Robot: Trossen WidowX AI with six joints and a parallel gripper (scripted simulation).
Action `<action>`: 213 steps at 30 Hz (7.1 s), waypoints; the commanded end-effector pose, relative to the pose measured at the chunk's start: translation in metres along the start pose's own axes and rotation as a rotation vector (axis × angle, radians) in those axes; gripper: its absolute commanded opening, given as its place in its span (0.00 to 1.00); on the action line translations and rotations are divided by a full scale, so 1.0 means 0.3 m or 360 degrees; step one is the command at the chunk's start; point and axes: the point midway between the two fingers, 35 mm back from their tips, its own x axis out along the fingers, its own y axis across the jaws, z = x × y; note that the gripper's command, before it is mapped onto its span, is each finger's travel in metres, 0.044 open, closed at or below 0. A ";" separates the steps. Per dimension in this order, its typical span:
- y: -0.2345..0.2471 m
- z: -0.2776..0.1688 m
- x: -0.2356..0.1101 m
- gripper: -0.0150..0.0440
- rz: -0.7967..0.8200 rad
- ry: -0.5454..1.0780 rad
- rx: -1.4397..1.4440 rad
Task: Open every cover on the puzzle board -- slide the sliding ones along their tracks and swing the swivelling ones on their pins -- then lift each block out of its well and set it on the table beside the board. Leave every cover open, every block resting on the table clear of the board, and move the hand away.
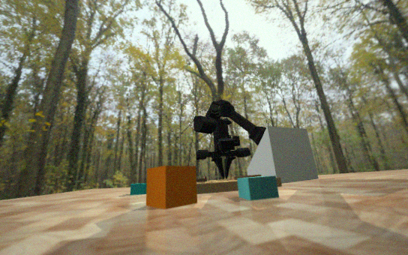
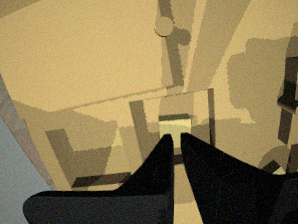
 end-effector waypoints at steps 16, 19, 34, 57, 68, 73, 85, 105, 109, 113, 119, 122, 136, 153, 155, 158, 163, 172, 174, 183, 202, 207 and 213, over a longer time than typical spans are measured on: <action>-0.003 0.000 -0.170 0.50 -0.0001 -0.0018 0.0011; -0.004 0.000 -0.146 0.50 -0.0001 -0.0018 0.0011; -0.005 -0.002 -0.067 0.50 -0.0002 -0.0015 0.0011; -0.003 -0.002 -0.067 0.50 -0.0002 -0.0015 0.0011; -0.004 -0.003 -0.067 0.50 -0.0002 -0.0015 0.0011; -0.004 -0.003 -0.066 0.50 -0.0002 -0.0015 0.0011; -0.005 -0.002 -0.032 0.50 -0.0002 -0.0015 0.0011; -0.006 -0.002 0.013 0.50 -0.0002 -0.0014 0.0011; -0.006 -0.002 0.025 0.50 -0.0002 -0.0014 0.0011; -0.005 -0.002 0.038 0.50 -0.0002 -0.0013 0.0011; -0.005 -0.002 0.036 0.46 0.0003 -0.0018 0.0020; -0.005 -0.002 0.036 0.43 0.0003 -0.0018 0.0020; -0.006 0.000 0.014 0.39 0.0003 -0.0019 0.0019; -0.008 0.002 -0.059 0.39 0.0001 -0.0019 0.0014; -0.008 0.002 -0.067 0.39 0.0000 -0.0019 0.0014; -0.007 0.001 -0.080 0.39 0.0000 -0.0018 0.0013; -0.007 0.001 -0.102 0.39 -0.0001 -0.0017 0.0012; -0.008 0.002 -0.152 0.39 -0.0001 -0.0019 0.0011; -0.009 0.003 -0.169 0.39 -0.0001 -0.0020 0.0011; -0.008 0.001 -0.247 0.39 0.0000 -0.0020 0.0010; -0.003 0.161 -0.305 0.39 0.0001 -0.0051 0.0005; 0.005 0.222 -0.314 0.39 0.0002 -0.0059 0.0004; 0.021 0.295 -0.323 0.39 0.0004 -0.0066 0.0003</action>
